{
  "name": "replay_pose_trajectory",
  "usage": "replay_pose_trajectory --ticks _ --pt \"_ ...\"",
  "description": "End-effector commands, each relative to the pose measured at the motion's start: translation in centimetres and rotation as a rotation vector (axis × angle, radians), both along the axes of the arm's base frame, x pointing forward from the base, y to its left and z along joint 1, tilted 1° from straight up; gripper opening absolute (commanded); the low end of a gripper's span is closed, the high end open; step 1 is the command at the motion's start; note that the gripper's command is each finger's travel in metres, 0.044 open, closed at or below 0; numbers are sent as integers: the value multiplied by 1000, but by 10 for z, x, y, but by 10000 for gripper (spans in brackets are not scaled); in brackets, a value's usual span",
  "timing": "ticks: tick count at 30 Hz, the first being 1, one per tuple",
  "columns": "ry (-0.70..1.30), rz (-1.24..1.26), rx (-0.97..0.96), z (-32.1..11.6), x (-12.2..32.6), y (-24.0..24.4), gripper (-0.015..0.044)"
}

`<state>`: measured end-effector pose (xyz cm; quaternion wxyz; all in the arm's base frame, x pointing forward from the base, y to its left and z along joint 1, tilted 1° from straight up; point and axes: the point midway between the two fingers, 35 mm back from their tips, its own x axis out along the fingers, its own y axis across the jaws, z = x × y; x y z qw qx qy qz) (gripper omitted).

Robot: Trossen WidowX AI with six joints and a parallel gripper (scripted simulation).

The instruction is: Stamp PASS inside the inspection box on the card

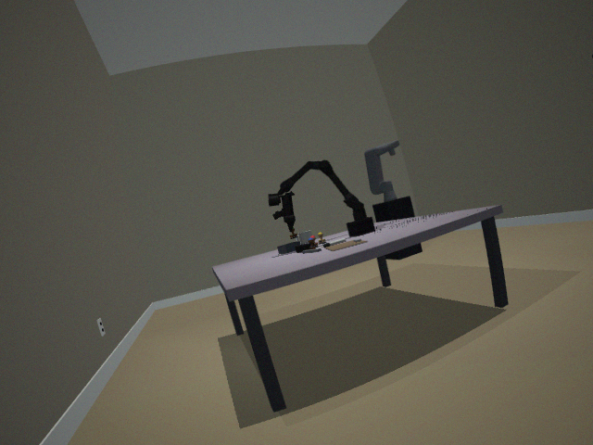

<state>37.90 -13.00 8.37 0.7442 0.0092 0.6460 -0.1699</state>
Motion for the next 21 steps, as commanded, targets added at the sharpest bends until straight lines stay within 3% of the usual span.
replay_pose_trajectory --ticks 1,21 --pt "2 10 6 -6 3 0 0" --pt "2 10 6 -39 5 -1 0"
